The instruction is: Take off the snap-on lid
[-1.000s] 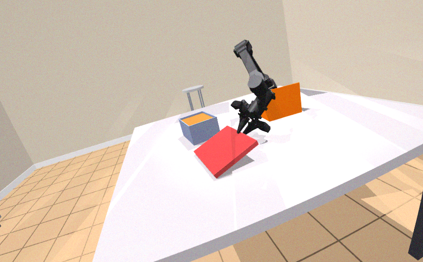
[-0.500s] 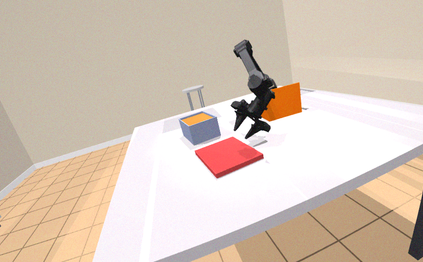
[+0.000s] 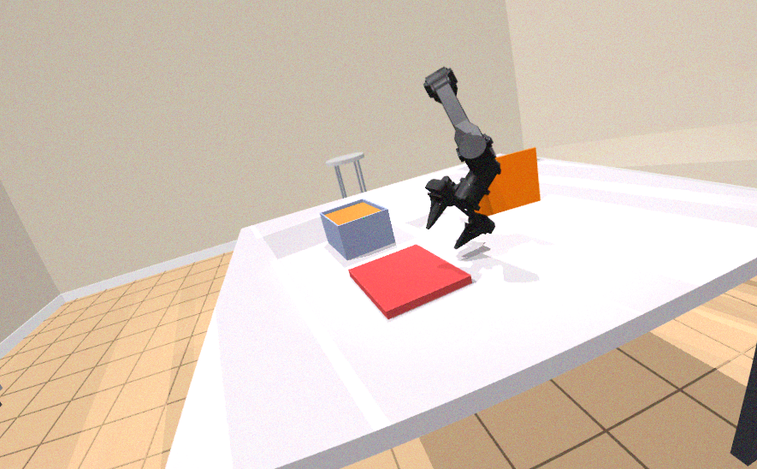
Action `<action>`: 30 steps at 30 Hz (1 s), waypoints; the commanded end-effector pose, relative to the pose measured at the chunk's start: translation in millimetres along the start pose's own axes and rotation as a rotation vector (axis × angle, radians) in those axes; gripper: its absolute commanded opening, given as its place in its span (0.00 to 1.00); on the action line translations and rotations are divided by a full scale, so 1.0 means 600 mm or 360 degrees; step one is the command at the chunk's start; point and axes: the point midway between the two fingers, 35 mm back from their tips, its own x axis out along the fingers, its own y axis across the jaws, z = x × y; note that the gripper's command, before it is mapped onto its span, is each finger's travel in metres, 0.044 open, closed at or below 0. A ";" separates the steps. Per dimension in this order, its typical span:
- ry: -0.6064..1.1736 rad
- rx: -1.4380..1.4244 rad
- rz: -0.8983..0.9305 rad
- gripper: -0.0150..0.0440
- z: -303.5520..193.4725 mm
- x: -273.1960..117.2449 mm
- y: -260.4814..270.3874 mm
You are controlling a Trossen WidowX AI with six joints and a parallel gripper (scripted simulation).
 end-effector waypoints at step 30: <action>0.0002 0.0011 0.0002 1.00 -0.002 -0.080 -0.021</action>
